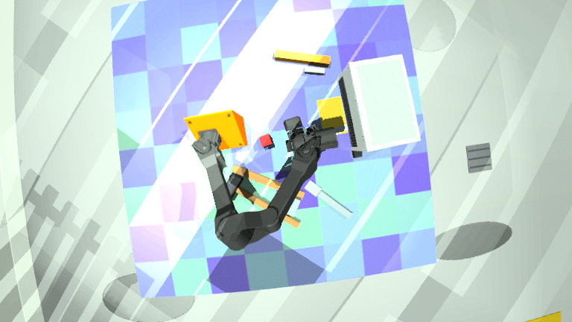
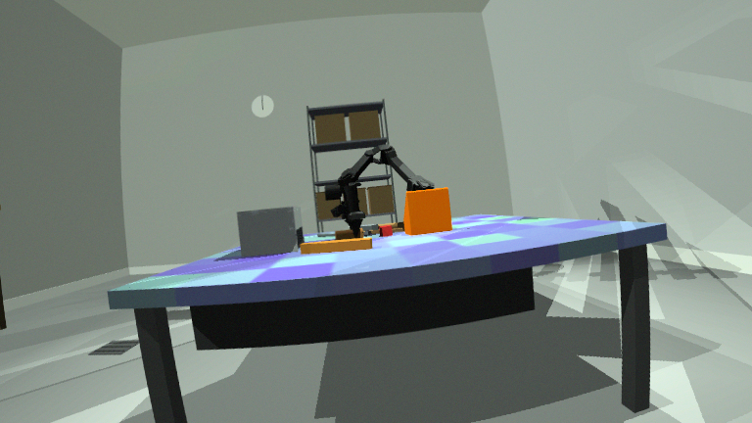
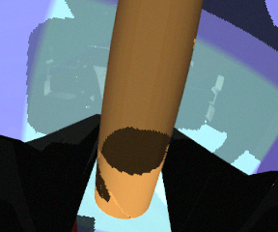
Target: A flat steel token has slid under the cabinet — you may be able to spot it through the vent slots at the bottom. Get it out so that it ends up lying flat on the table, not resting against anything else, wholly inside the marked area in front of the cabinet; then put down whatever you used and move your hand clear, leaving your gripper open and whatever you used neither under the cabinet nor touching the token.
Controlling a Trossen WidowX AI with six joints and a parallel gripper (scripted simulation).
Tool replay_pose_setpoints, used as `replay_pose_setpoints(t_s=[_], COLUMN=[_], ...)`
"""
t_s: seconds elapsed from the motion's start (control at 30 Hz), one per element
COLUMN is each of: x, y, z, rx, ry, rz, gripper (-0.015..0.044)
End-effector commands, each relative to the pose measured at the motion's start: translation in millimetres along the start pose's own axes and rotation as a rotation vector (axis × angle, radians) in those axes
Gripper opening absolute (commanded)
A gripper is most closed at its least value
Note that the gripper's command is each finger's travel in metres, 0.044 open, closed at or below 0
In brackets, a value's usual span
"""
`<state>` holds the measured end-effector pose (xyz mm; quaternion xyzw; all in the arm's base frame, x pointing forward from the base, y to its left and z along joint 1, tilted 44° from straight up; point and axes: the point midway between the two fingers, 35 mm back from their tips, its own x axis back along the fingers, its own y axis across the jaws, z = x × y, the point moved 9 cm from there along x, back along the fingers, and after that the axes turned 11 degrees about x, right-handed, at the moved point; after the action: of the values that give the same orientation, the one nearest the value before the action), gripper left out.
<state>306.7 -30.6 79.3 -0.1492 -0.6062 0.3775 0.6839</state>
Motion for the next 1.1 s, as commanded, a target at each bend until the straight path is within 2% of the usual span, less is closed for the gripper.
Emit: replay_pose_setpoints(t_s=[0.0,1.07], x=[-1,-1], y=[2,6], z=[5,42], rx=[0.006,0.008], ry=[0.003,0.005], rz=[0.000,-0.001], gripper=[0.0000,0.0000])
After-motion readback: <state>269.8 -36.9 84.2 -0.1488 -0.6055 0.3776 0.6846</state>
